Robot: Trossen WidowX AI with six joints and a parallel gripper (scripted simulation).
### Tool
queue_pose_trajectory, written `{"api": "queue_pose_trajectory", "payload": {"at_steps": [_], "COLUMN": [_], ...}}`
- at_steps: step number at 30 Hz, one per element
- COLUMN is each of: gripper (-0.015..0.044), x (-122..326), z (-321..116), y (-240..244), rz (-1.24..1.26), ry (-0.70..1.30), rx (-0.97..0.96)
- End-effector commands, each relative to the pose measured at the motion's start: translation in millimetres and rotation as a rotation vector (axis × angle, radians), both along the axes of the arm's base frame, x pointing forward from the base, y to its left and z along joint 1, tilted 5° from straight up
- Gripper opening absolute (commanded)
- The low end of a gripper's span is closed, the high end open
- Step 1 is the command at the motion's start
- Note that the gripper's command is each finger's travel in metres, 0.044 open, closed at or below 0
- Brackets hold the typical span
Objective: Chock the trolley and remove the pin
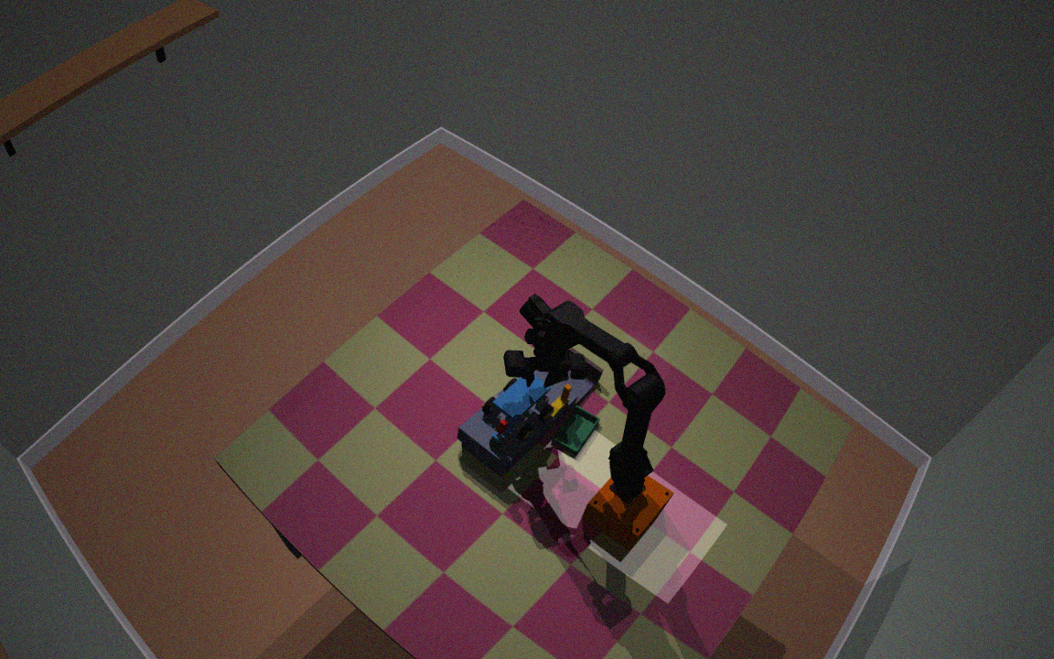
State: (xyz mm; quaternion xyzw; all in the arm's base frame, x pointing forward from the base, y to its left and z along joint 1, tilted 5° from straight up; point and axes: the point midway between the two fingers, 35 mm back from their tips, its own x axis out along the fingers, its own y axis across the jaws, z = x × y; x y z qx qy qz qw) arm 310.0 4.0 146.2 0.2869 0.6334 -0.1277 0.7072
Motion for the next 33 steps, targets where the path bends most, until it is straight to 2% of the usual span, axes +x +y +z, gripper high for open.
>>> {"api": "queue_pose_trajectory", "payload": {"at_steps": [1,19,33], "gripper": [0.019,0.019,0.019], "x": [-1.1,-20.3,-20.8], "z": [4.2,21.0,15.2], "y": [20.6,104.7,109.5], "rz": [-0.135,-0.738,-0.761], "ry": [0.042,0.287,0.297], "rx": [0.053,0.215,0.219]}}
